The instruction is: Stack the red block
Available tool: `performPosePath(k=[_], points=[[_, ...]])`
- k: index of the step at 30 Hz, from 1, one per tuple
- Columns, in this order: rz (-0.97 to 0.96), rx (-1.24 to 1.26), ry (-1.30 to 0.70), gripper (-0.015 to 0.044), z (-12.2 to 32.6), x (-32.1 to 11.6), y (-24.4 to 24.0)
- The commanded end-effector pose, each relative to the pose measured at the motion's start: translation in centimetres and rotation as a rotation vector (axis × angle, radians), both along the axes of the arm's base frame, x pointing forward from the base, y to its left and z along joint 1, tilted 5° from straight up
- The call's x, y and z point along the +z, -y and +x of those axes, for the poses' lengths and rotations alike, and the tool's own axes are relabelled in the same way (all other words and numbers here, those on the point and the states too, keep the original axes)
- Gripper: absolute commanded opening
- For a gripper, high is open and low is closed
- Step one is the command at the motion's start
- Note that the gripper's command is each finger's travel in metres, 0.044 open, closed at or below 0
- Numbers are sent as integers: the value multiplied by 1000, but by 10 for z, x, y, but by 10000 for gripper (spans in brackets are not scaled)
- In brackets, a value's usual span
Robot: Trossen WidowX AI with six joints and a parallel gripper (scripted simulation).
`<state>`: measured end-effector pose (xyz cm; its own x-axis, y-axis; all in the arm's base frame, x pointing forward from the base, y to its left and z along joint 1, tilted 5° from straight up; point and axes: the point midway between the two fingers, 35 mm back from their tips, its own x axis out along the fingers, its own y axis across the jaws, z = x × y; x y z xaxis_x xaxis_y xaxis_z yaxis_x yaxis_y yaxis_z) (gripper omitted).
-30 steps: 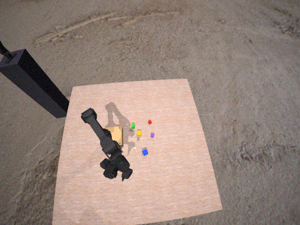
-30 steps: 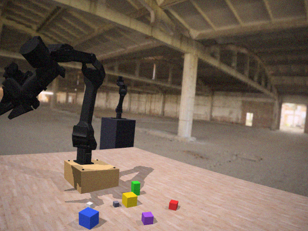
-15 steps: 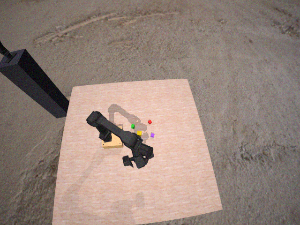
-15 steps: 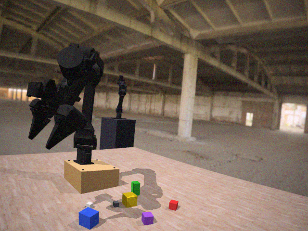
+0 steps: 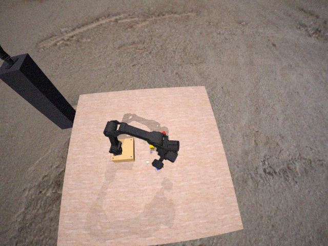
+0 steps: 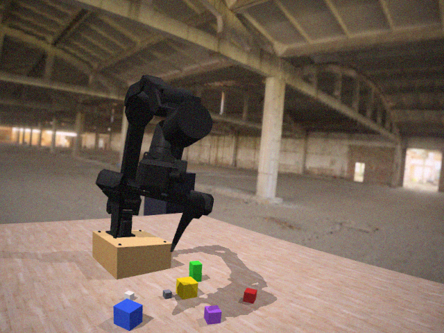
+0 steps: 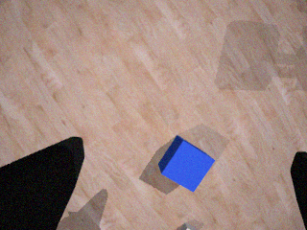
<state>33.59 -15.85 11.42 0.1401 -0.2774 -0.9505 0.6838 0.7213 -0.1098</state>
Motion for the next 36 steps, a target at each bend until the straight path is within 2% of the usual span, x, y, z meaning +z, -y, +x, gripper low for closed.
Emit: performPosePath(k=[1,5,14,24,31,36], points=[[15,127,-31,440,13,-9,-22],[39,260,-59,440,26,-17,-50],[144,672,-151,440,49,-45,-149],[246,1071,-244,440,41,-71,-261],[252,1098,-251,440,43,-71,-267],[252,1098,-251,440,43,-99,-269]])
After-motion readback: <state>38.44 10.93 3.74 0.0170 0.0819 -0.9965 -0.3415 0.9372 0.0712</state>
